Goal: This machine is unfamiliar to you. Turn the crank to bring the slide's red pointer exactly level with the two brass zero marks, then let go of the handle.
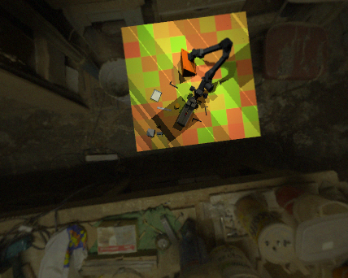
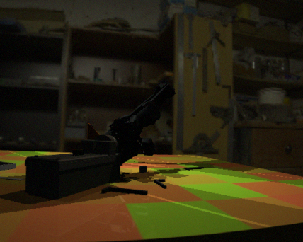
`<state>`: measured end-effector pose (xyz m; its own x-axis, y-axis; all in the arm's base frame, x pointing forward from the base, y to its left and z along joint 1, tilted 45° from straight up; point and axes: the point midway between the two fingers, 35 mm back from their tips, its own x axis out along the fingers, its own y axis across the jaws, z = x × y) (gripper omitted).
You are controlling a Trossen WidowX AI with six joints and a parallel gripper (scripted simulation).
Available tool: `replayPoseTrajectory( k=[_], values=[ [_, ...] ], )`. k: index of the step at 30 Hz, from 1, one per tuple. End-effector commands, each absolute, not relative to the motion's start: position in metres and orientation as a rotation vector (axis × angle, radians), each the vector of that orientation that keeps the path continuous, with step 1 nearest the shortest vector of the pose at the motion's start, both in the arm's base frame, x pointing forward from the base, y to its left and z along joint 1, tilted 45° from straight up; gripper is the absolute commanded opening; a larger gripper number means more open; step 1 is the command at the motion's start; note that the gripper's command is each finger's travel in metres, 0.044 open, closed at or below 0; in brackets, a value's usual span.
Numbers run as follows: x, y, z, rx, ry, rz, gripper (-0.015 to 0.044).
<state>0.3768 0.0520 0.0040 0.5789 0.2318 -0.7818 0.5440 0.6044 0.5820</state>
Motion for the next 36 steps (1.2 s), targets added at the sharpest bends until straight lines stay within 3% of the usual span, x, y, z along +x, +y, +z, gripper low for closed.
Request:
replayPoseTrajectory(
  k=[1,36],
  values=[
    [0.3809,0.0536,0.0121,0.944,0.951,-0.199,0.0000],
    [0.3818,0.0532,0.0157,0.944,0.951,-0.199,0.0000]
  ],
)
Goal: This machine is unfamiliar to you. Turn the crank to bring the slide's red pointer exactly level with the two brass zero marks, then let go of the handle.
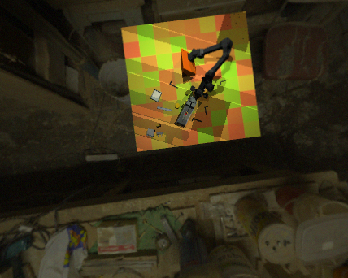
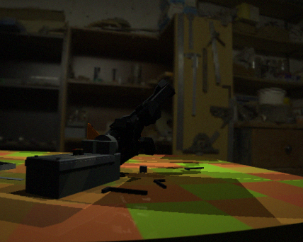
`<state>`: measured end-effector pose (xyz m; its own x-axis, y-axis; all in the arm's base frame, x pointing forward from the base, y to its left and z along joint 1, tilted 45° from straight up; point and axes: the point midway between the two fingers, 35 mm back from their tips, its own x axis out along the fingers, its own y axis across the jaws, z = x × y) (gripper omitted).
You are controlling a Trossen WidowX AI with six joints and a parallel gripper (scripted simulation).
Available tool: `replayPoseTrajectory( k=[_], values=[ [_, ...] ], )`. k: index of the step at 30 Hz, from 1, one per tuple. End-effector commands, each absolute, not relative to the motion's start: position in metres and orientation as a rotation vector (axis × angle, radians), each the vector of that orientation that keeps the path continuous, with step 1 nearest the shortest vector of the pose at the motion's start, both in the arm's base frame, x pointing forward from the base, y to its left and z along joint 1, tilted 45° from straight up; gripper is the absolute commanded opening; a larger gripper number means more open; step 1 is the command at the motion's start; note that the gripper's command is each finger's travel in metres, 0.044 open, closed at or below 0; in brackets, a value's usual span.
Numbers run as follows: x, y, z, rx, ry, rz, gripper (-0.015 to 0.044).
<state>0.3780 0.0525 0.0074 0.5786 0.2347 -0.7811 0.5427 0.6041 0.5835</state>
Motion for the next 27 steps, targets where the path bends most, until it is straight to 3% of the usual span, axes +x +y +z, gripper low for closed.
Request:
replayPoseTrajectory(
  k=[1,27],
  values=[
    [0.3819,0.0532,0.0159,0.944,0.951,-0.199,0.0000],
    [0.3834,0.0510,0.0224,0.944,0.951,-0.199,0.0000]
  ],
)
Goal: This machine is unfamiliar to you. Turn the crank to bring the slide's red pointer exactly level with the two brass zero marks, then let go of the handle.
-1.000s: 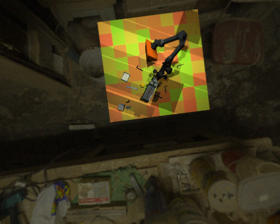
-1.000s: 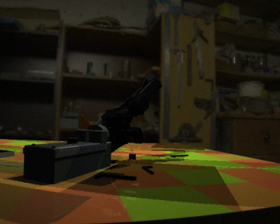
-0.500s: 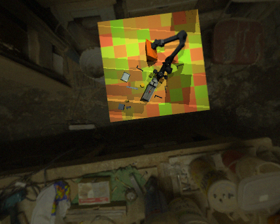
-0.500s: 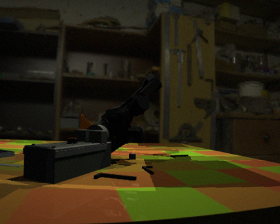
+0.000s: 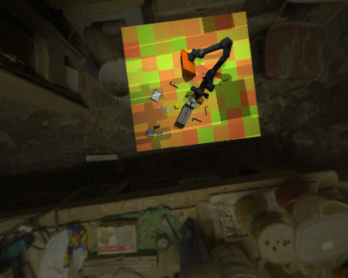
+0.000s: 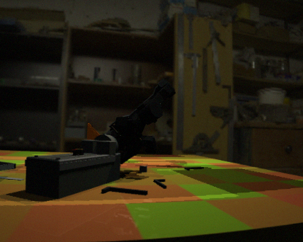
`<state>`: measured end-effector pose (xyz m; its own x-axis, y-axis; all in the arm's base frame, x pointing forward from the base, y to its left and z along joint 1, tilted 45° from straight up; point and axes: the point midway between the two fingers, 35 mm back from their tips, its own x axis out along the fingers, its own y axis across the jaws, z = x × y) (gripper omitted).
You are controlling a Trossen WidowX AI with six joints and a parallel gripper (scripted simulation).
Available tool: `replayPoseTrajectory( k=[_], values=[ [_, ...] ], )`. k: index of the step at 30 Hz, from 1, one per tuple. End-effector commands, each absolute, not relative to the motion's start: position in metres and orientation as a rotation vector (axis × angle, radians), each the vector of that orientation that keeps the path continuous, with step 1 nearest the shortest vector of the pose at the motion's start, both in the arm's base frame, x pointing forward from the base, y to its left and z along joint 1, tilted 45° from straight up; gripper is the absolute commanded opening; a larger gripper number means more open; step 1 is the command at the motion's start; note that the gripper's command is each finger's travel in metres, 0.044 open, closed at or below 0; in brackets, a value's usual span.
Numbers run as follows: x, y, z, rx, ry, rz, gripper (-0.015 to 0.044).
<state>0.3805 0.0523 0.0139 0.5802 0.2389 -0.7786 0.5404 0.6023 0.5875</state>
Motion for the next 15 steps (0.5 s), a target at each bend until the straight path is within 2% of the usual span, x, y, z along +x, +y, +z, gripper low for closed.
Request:
replayPoseTrajectory(
  k=[1,15],
  values=[
    [0.3835,0.0509,0.0228,0.944,0.951,-0.199,0.0000],
    [0.3844,0.0468,0.0293,0.944,0.951,-0.199,0.0000]
  ],
)
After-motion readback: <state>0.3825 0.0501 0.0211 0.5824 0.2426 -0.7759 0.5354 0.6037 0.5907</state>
